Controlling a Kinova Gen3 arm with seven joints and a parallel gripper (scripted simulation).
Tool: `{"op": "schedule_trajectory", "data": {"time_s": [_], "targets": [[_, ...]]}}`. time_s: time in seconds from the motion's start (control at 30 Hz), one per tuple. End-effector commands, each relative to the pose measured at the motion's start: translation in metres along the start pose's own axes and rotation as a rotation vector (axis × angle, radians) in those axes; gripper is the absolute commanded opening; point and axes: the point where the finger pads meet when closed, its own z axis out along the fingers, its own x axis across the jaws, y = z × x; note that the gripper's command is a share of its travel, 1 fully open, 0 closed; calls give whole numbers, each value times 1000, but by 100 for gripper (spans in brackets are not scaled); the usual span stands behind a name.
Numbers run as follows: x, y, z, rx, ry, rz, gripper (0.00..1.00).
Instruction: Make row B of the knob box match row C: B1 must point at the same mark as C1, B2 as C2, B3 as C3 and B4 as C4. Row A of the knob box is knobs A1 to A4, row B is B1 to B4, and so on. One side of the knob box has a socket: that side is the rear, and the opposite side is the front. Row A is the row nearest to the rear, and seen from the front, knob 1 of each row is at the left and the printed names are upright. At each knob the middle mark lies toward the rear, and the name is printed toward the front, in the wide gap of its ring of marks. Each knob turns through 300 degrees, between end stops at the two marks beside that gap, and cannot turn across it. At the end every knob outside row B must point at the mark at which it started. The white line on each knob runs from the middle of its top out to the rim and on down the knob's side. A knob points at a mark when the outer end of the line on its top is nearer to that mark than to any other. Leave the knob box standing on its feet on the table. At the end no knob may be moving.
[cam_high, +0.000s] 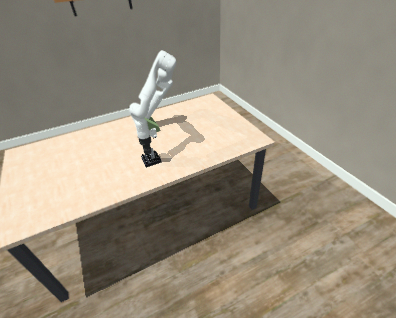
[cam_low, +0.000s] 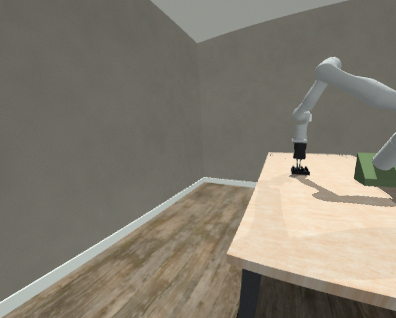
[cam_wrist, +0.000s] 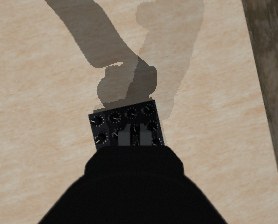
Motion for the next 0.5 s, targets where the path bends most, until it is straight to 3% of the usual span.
{"op": "schedule_trajectory", "data": {"time_s": [0.0,0.47], "targets": [[1,0,-1,-1,2,-6,30],[1,0,-1,-1,2,-230,30]]}}
